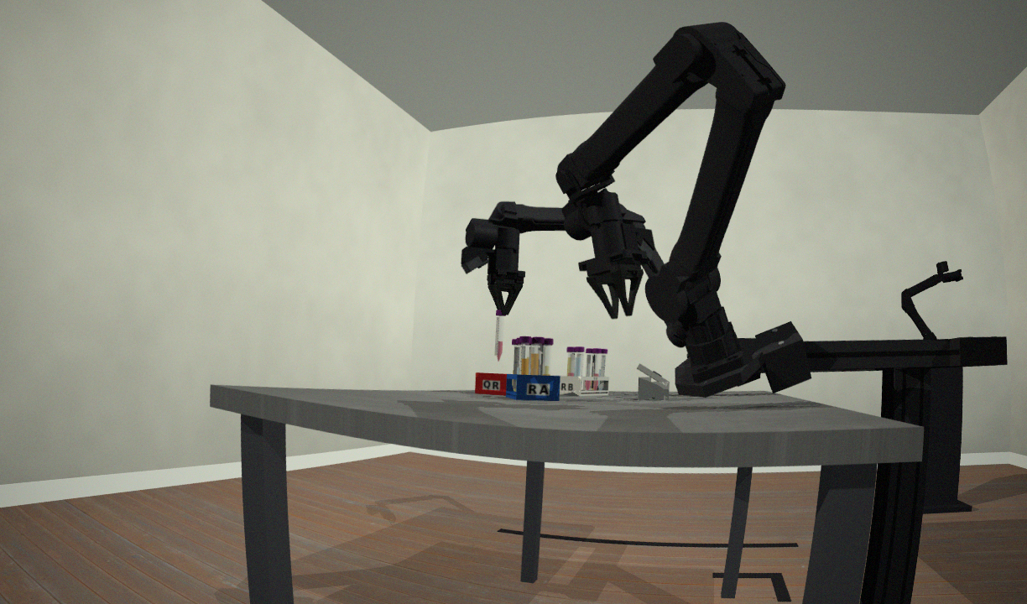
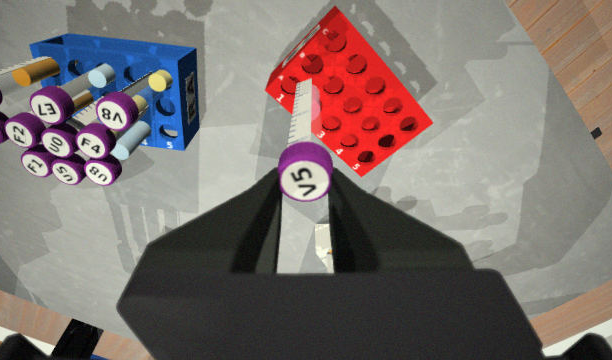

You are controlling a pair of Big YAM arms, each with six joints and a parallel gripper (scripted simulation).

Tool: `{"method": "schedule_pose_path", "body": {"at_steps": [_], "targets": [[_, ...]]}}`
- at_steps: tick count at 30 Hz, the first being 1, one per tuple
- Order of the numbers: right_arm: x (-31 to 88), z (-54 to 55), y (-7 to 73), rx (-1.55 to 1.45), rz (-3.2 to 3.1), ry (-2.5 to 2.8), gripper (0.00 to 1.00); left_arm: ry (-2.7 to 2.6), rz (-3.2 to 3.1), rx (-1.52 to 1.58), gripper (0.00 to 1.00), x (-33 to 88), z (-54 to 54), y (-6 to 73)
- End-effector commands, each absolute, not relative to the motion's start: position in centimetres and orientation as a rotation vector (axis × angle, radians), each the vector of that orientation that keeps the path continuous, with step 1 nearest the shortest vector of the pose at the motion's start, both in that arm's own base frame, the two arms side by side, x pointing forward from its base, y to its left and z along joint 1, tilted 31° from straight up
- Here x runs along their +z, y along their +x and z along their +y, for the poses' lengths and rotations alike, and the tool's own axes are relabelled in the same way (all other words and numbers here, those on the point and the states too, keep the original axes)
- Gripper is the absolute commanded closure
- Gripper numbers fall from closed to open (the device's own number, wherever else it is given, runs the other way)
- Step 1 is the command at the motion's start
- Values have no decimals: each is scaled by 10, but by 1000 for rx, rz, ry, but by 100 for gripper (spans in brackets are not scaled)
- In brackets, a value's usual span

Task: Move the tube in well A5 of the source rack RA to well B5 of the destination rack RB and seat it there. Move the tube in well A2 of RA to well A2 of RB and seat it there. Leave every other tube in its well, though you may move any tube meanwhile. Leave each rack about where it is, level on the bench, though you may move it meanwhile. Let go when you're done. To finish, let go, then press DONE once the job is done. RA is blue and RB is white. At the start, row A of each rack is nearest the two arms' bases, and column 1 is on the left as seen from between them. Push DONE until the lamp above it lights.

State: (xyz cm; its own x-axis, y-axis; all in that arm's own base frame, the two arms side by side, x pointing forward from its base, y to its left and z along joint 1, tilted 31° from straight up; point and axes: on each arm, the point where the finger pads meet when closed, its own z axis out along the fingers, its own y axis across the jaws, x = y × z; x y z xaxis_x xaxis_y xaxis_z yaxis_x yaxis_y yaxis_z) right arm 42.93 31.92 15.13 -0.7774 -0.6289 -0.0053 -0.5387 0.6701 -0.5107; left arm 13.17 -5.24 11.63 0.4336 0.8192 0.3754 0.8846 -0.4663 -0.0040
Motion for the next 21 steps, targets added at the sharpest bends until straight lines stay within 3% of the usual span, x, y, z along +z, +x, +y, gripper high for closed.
{"method": "schedule_pose_path", "body": {"at_steps": [1,21], "targets": [[163,324,450,-728,2694,-941,100,-2502,-1516,-492,70,125,-59,137],[165,327,444,-717,2684,-946,100,-2502,-1516,-492,70,125,-59,137]]}}
